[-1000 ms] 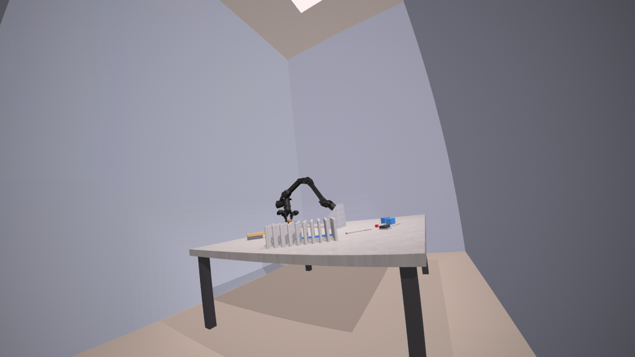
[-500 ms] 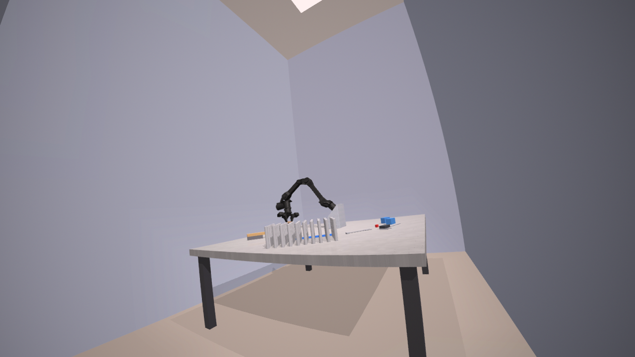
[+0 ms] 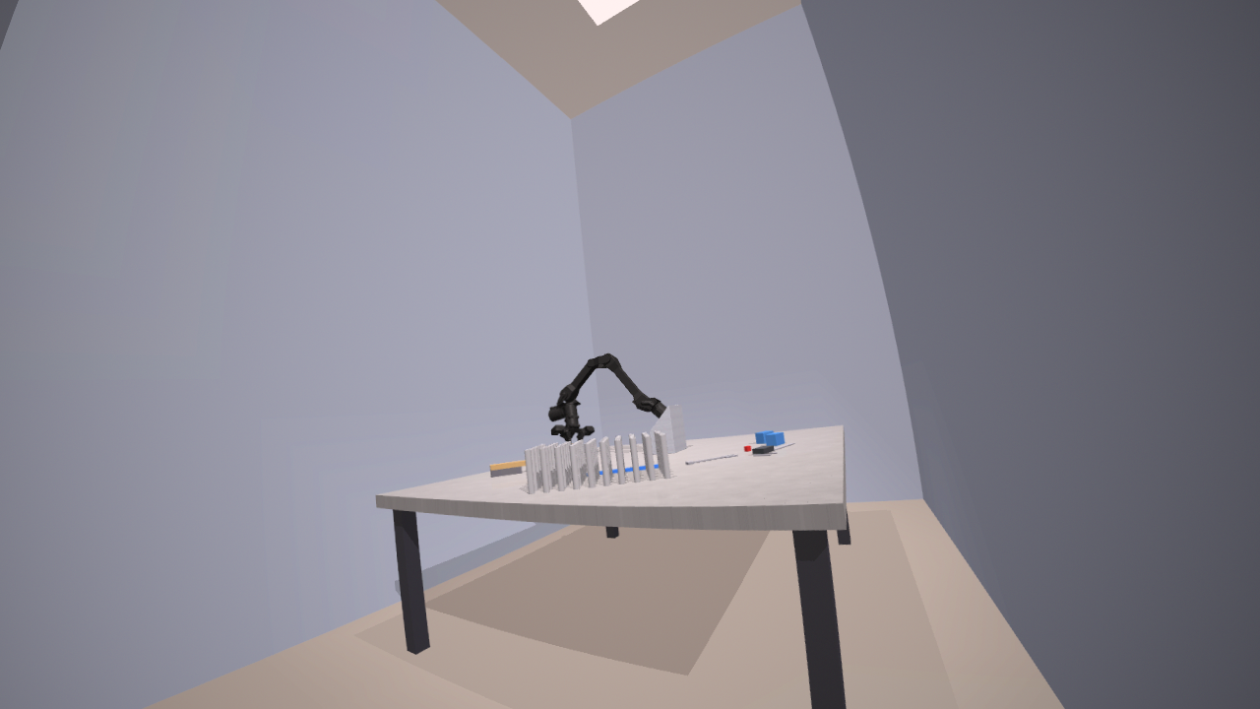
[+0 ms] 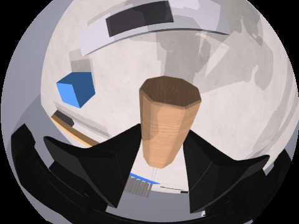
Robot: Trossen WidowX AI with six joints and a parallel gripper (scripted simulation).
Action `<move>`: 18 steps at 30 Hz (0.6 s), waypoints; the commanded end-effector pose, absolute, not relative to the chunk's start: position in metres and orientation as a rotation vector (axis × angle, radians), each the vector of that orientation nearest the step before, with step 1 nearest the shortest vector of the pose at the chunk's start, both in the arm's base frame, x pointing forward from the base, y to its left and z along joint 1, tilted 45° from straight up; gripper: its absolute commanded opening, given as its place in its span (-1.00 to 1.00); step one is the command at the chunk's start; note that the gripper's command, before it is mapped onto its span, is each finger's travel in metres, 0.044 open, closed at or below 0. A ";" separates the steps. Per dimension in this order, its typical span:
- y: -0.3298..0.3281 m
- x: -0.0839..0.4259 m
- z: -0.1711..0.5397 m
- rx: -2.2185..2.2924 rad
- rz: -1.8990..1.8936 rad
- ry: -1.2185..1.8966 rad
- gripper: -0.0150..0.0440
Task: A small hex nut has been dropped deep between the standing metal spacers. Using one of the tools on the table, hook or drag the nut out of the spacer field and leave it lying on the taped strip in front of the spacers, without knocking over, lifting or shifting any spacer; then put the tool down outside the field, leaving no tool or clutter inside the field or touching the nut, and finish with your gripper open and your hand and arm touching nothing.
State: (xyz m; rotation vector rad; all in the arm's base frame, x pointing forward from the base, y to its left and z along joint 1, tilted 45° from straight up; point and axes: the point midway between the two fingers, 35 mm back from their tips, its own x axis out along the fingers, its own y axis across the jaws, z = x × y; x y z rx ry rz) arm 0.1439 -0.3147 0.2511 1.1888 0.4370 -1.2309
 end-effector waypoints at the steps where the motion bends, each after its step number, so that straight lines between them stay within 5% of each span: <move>1: -0.318 0.145 0.244 1.196 -1.224 0.447 -0.49; 18: -0.330 0.144 0.227 1.195 -1.224 0.447 -0.49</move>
